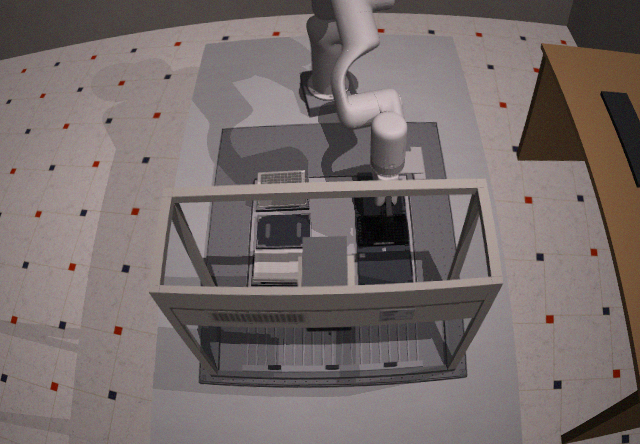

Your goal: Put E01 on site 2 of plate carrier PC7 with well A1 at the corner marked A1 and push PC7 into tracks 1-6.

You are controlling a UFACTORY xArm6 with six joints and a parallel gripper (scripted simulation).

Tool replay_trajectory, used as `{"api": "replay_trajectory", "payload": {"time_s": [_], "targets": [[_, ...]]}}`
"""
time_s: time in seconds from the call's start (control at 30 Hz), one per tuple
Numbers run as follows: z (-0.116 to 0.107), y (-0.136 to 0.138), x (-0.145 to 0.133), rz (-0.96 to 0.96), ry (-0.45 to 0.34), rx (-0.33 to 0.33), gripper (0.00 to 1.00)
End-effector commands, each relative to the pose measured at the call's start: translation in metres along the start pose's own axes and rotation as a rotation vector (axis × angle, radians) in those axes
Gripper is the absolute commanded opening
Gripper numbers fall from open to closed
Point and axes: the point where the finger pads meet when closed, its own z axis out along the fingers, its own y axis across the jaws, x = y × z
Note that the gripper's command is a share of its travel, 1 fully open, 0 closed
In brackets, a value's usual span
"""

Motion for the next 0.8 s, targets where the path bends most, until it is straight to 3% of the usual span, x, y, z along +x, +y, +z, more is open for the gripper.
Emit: {"api": "replay_trajectory", "payload": {"time_s": [0.0, 0.23, 0.77], "targets": [[-0.003, 0.001, 0.000, 0.000, 0.001, -0.005, 1.00], [-0.003, 0.001, 0.000, 0.000, 0.001, -0.005, 1.00], [0.006, -0.003, -0.069, 0.018, 0.000, -0.005, 1.00]]}}
